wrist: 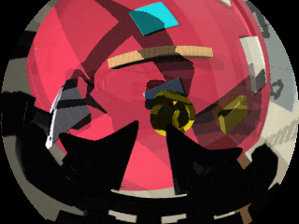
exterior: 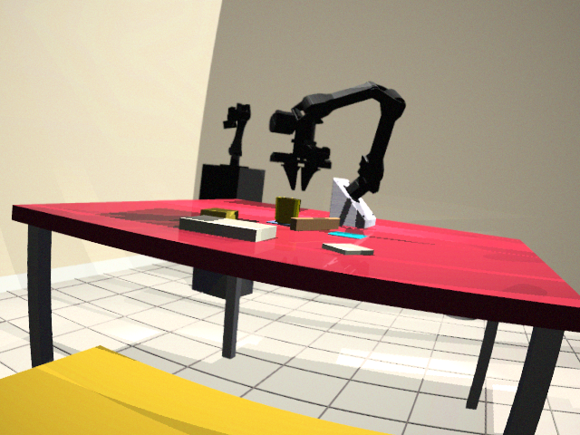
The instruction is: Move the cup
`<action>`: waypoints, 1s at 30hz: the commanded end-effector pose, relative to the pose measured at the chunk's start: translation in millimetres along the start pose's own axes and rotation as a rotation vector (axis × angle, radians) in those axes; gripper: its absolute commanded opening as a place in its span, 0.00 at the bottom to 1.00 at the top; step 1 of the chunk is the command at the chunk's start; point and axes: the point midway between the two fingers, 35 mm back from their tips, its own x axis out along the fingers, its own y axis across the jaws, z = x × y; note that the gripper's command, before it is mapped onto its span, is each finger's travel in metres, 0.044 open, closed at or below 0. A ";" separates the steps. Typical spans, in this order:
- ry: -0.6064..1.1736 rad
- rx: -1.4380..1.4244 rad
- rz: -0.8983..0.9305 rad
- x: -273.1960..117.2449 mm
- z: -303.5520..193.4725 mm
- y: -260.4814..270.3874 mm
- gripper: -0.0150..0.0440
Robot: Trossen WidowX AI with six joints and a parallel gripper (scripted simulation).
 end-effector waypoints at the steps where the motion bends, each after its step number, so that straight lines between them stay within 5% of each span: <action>1: -0.009 -0.010 0.002 1.0 0.6 -1.8 0.54; 30: -0.011 -0.011 0.002 48.0 0.5 -2.0 0.54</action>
